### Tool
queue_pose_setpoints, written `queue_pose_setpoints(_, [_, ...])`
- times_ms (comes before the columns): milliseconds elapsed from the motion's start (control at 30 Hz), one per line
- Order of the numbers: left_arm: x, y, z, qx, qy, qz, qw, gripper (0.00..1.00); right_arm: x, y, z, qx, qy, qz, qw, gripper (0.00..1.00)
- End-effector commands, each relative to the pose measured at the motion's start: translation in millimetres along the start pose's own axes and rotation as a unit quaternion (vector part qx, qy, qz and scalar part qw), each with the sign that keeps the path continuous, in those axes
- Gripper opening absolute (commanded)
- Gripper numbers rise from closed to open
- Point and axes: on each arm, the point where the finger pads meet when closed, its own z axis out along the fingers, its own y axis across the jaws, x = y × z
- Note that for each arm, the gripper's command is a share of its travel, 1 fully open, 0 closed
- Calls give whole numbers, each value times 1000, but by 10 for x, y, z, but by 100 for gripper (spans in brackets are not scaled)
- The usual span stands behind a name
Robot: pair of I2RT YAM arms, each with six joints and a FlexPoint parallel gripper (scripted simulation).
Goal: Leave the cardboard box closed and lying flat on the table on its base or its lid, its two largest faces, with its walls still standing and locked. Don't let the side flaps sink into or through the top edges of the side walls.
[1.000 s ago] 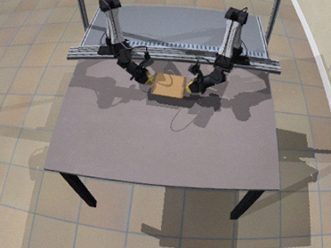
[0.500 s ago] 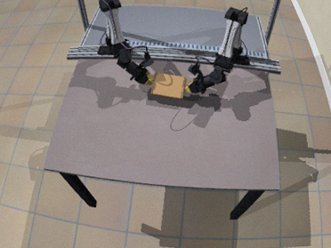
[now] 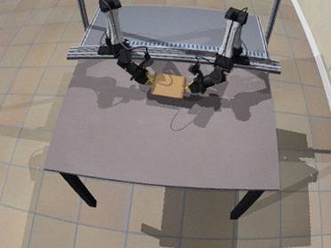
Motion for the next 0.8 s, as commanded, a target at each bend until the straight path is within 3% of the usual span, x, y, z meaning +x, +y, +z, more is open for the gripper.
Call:
queue_pose_setpoints(0, [-251, 55, 2, -9, -30, 41, 999, 0, -69, 53, 59, -6, -16, -13, 1000, 0])
queue_pose_setpoints(300, [-82, -60, 95, 7, -24, 20, 999, 0, -62, 51, 67, -5, -17, -14, 1000, 0])
queue_pose_setpoints(433, [-154, 15, 65, -2, -27, 32, 999, 0, -84, 14, 79, -2, -20, -17, 1000, 0])
queue_pose_setpoints(767, [-55, -89, 109, 7, -24, 20, 999, 0, -27, 82, 83, -6, -16, -13, 1000, 0])
